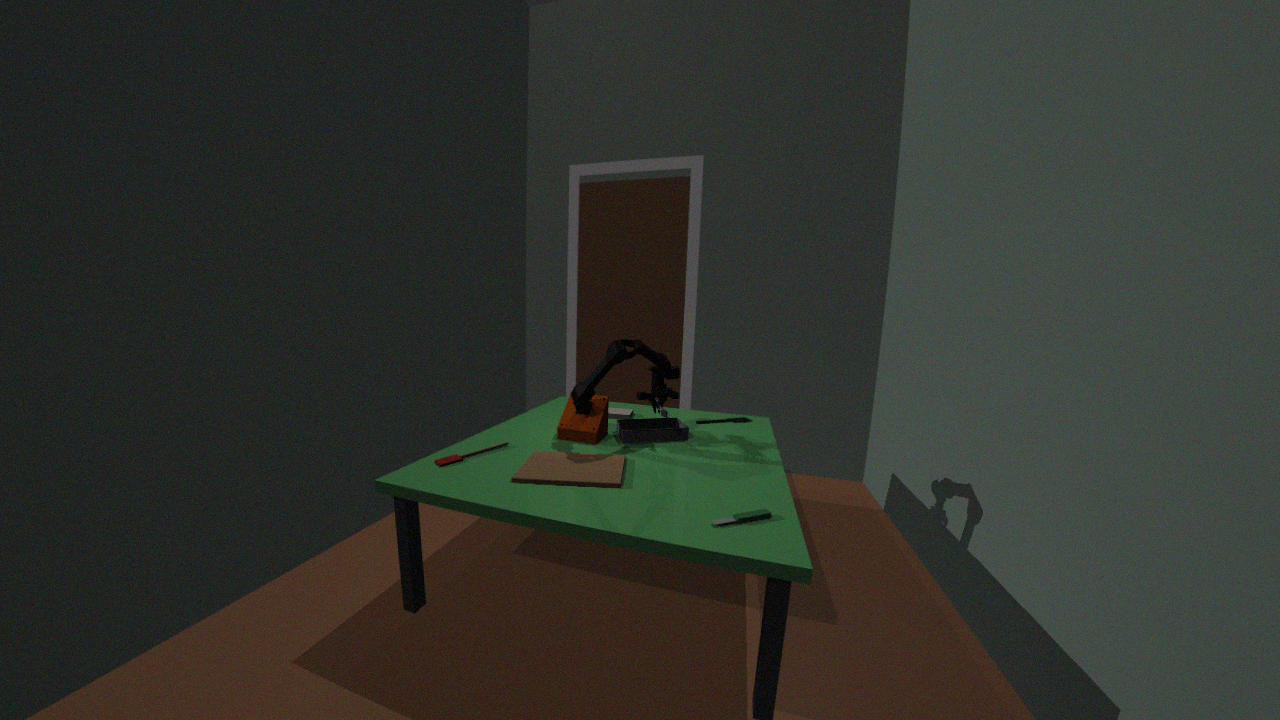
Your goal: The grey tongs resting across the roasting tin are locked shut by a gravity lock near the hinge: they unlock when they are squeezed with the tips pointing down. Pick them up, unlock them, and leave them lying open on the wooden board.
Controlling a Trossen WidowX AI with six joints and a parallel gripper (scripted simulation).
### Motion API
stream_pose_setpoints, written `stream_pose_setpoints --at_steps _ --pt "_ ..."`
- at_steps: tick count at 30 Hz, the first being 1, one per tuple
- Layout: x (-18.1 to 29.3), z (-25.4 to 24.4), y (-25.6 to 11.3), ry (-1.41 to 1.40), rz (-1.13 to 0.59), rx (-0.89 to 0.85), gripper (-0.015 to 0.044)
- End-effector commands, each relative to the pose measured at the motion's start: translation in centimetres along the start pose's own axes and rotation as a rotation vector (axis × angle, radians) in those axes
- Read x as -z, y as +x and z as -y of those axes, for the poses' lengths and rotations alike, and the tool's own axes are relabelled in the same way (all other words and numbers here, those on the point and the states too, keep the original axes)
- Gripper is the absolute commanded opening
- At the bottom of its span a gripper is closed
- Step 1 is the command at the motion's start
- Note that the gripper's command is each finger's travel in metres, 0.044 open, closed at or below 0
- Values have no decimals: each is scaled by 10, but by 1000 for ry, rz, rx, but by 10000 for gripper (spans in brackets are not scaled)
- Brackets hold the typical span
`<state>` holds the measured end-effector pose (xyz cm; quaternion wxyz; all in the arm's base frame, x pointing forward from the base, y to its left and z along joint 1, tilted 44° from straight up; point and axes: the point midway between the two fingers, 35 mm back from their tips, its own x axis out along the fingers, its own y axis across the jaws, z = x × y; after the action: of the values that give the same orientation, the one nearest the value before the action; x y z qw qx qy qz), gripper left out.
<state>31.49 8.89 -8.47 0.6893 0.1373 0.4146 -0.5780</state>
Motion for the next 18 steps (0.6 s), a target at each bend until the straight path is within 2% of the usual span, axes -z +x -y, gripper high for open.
stream_pose_setpoints --at_steps 1,9,18 --pt "-2 1 -5 8 -5 12 -150" --pt "-9 3 -3 -9 -5 15 -150" --pt "-65 9 -8 -97 -23 0 -150"
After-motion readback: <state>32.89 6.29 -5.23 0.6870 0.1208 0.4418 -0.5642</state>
